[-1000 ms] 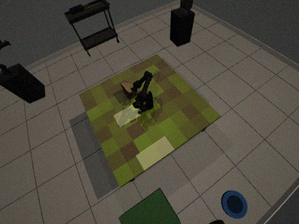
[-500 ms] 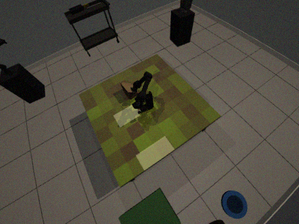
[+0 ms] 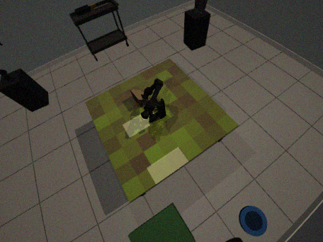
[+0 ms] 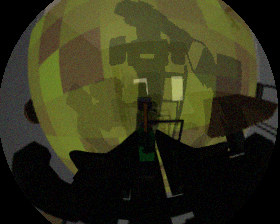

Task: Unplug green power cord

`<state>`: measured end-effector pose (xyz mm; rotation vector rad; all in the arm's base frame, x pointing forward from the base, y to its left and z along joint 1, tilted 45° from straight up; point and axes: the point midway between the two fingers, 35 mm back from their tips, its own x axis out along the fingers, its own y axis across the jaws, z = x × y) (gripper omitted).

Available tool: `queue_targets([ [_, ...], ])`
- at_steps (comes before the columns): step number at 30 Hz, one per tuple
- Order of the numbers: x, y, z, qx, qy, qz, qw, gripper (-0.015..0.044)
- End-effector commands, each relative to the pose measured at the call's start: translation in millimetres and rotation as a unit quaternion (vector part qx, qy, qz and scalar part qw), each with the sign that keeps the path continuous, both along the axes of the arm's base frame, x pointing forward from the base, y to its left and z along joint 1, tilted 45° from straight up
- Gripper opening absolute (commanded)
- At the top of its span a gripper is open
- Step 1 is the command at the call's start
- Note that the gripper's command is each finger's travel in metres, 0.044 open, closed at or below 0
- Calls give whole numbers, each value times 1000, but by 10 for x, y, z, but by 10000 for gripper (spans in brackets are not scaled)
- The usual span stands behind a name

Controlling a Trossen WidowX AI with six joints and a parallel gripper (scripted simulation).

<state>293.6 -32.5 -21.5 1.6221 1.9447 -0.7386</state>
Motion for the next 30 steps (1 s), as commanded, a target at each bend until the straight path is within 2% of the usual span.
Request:
queue_targets([
  [1, 14, -229, -126, -26, -5, -1, 1000, 0],
  [8, 2, -324, -190, -26, -5, -1, 1000, 0],
  [9, 13, -186, -138, -26, -8, 12, 1000, 26],
  [14, 13, -186, -138, -26, -8, 12, 1000, 157],
  [30, 25, -252, -82, -24, -4, -2, 1000, 160],
])
